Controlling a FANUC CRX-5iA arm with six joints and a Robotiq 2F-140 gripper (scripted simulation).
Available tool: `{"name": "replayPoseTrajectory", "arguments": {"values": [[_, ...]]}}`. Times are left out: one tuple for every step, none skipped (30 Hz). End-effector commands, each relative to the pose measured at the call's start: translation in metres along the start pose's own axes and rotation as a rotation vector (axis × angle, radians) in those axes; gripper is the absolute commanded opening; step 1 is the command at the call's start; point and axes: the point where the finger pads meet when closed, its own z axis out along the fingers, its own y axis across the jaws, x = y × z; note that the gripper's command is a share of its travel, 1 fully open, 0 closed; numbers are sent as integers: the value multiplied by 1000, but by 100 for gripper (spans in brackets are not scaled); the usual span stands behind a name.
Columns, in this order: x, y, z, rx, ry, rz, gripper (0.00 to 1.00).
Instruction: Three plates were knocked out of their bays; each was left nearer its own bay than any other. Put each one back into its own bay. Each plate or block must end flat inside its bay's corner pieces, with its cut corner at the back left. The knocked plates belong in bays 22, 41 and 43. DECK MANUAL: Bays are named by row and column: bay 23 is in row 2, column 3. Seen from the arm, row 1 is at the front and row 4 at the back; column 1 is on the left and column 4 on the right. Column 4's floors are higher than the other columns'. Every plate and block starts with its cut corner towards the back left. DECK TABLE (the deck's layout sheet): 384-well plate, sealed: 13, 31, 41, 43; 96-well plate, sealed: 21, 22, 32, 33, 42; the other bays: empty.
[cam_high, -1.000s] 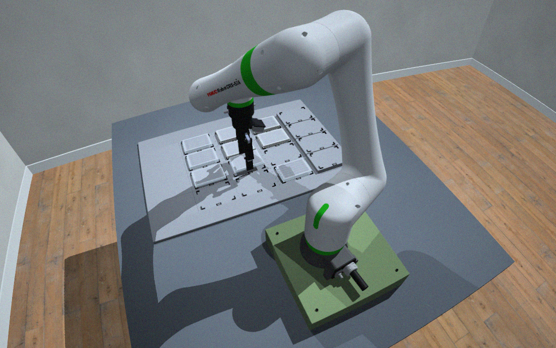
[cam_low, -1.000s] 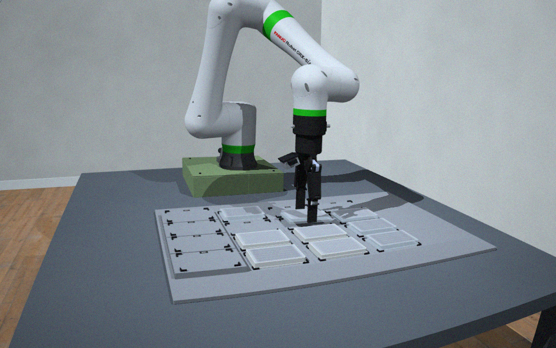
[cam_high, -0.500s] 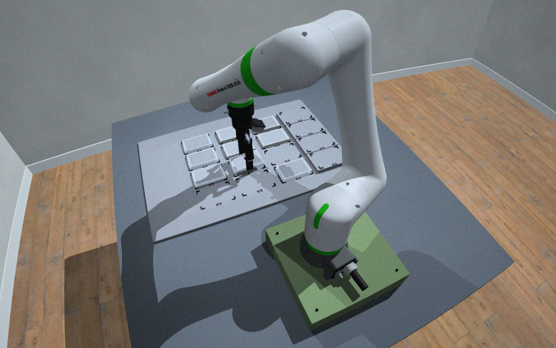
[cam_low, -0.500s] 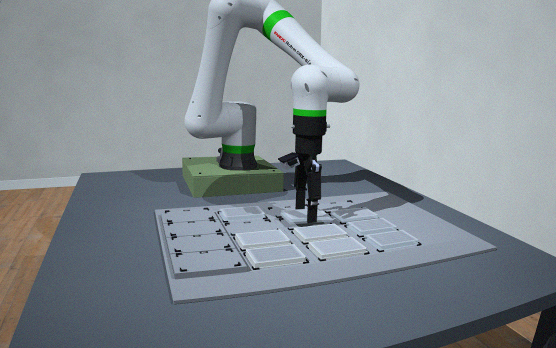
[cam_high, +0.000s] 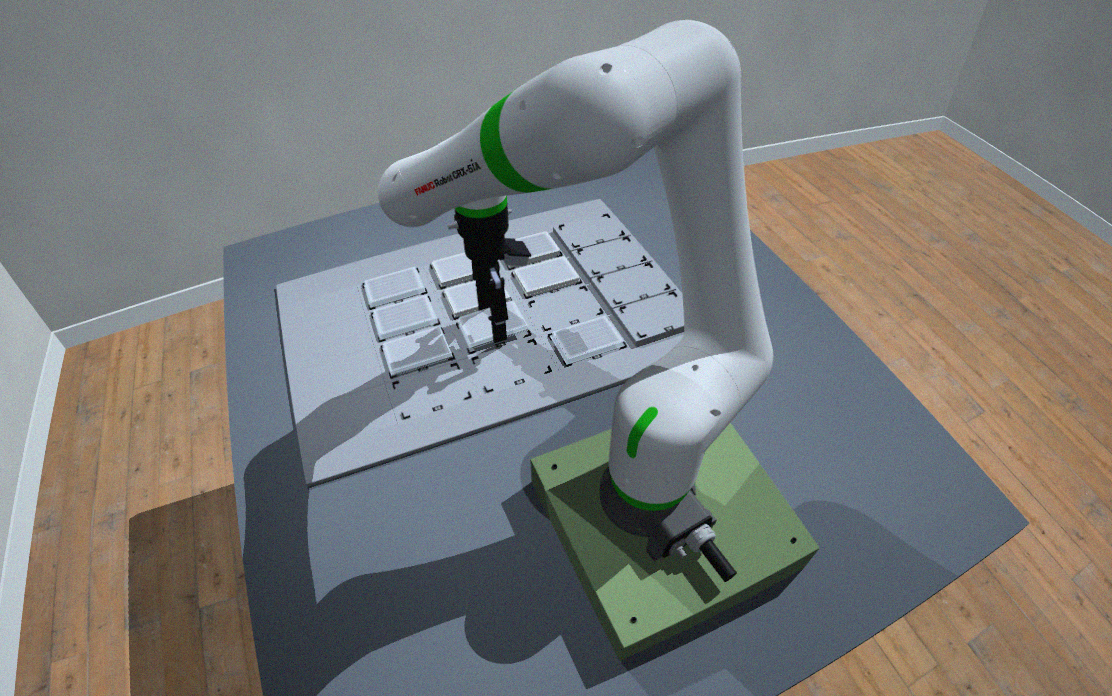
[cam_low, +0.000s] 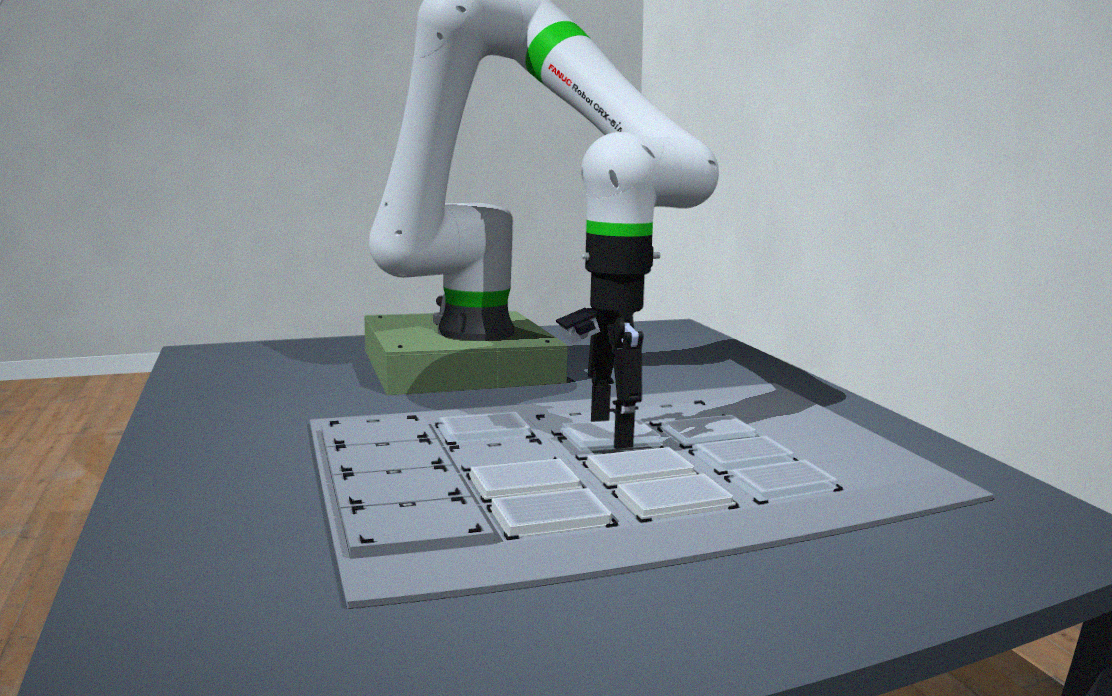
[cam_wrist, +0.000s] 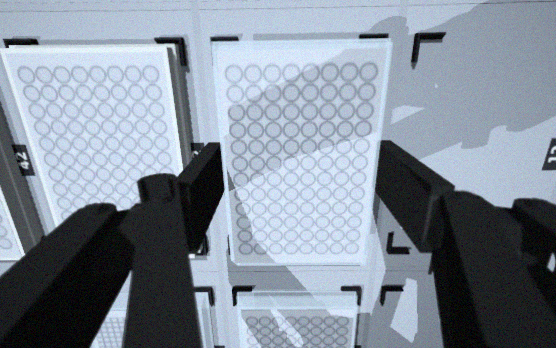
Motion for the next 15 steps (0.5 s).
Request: {"name": "replayPoseTrajectory", "arguments": {"values": [[0,-1,0,2,0,0,10],[0,-1,0,2,0,0,10],[0,-1,0,2,0,0,10],[0,-1,1,2,0,0,10],[0,-1,1,2,0,0,10],[0,-1,1,2,0,0,10],[0,-1,2,2,0,0,10],[0,-1,2,2,0,0,10],[0,-1,2,2,0,0,10],[0,-1,3,2,0,0,10],[0,-1,3,2,0,0,10],[0,-1,3,2,0,0,10],[0,-1,4,2,0,0,10],[0,-1,4,2,0,0,10],[0,-1,4,2,0,0,10]]}}
